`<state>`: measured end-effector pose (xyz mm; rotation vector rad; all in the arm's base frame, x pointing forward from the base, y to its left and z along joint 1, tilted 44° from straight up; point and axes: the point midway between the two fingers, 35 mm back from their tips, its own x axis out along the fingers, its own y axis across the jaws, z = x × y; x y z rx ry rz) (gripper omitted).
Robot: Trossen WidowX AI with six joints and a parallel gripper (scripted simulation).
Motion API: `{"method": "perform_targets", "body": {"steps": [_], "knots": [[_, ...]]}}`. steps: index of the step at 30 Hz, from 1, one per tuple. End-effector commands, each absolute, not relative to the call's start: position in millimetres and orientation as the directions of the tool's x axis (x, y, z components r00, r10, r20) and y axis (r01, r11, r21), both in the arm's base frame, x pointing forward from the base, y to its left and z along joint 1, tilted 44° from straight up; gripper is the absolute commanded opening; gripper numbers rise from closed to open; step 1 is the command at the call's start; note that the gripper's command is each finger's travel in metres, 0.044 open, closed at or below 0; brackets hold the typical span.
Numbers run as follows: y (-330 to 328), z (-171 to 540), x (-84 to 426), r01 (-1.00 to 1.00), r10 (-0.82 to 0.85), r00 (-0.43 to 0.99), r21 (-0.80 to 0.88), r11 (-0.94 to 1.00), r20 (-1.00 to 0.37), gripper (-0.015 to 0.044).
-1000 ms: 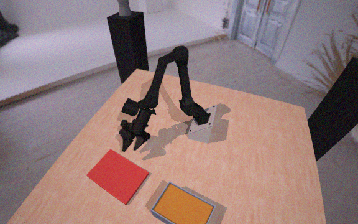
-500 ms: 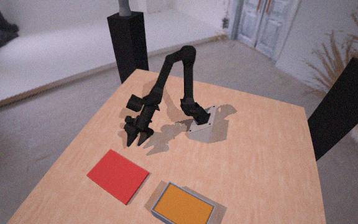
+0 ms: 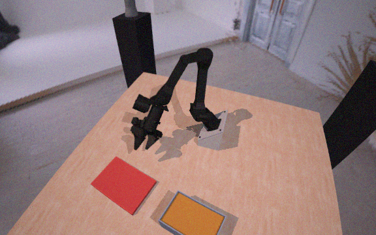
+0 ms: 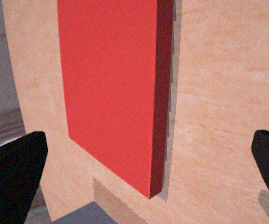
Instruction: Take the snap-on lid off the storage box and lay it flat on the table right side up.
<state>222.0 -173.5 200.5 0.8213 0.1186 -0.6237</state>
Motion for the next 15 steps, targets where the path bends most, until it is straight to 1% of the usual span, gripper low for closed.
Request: {"method": "perform_targets", "body": {"steps": [1,15], "knots": [[-169.5,207.8,218.9,0.561,-0.478,0.815,0.65,0.513,-0.327,0.044],[-150.8,225.0,206.7,0.561,-0.477,0.816,0.65,0.512,-0.327,0.044]]}}
